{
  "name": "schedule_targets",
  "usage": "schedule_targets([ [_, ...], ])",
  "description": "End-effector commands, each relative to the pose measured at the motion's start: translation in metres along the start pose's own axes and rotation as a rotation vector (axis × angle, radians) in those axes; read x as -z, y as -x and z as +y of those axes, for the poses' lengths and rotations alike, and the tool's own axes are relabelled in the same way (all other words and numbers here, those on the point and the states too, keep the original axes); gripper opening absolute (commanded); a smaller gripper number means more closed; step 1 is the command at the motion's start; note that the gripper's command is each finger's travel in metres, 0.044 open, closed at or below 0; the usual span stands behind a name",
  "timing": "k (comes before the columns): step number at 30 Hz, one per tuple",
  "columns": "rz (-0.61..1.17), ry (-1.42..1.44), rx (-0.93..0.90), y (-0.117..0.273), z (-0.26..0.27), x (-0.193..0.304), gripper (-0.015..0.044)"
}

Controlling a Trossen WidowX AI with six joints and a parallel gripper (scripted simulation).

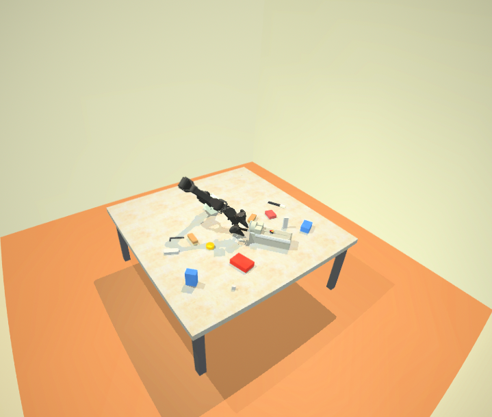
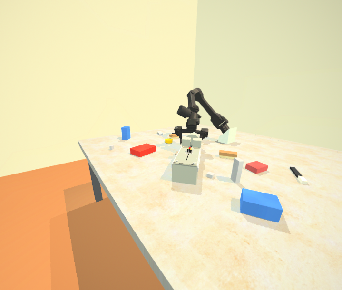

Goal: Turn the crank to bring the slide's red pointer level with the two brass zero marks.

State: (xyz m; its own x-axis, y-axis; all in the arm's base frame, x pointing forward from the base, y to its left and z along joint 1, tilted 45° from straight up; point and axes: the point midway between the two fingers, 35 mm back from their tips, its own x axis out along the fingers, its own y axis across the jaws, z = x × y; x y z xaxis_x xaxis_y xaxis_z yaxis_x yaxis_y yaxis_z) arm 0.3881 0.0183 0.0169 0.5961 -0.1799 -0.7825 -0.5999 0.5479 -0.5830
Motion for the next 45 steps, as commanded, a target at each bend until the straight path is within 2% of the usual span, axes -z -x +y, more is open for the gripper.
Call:
schedule_targets([
  [1,0.003,0.005,-0.009,-0.005,0.004,0.007,0.044],
  [5,0.003,0.004,-0.009,-0.008,0.004,0.01,0.044],
  [22,0.003,0.004,-0.009,-0.008,0.004,0.01,0.0],
  [45,0.003,0.004,-0.009,-0.003,-0.006,0.006,0.0],
])
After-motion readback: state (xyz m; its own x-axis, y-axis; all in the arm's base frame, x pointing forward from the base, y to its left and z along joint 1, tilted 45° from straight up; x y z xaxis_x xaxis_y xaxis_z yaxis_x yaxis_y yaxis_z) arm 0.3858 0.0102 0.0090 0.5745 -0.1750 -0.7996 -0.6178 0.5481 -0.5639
